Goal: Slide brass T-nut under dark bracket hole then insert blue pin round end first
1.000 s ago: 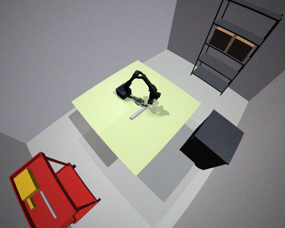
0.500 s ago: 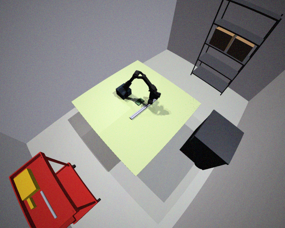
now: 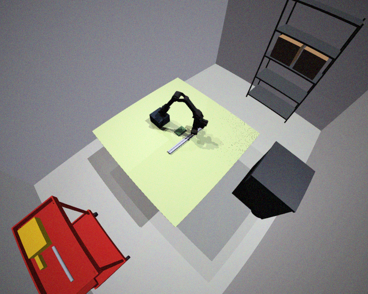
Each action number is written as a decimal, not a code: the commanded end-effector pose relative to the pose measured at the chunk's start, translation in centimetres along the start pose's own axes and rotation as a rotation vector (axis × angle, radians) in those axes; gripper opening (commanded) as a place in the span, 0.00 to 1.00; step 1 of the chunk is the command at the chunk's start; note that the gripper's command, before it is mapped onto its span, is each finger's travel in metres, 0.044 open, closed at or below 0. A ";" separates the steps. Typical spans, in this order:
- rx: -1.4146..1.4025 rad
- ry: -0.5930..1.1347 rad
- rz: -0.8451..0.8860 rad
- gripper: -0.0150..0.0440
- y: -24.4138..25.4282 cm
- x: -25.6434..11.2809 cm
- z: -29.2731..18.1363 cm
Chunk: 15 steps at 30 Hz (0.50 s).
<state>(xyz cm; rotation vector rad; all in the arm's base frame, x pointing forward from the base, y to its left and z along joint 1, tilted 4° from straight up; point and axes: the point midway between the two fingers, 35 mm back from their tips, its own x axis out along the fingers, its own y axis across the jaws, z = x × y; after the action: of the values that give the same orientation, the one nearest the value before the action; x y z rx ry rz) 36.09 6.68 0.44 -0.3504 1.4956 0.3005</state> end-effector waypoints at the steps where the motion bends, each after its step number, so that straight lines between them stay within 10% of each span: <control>1: -0.003 0.009 0.009 0.00 0.0 0.0 0.1; 15: -0.004 0.044 0.030 0.00 -0.2 0.0 0.3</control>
<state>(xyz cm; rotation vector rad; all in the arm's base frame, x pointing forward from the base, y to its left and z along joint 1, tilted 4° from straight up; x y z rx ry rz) 36.32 6.64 0.45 -0.3429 1.5375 0.3139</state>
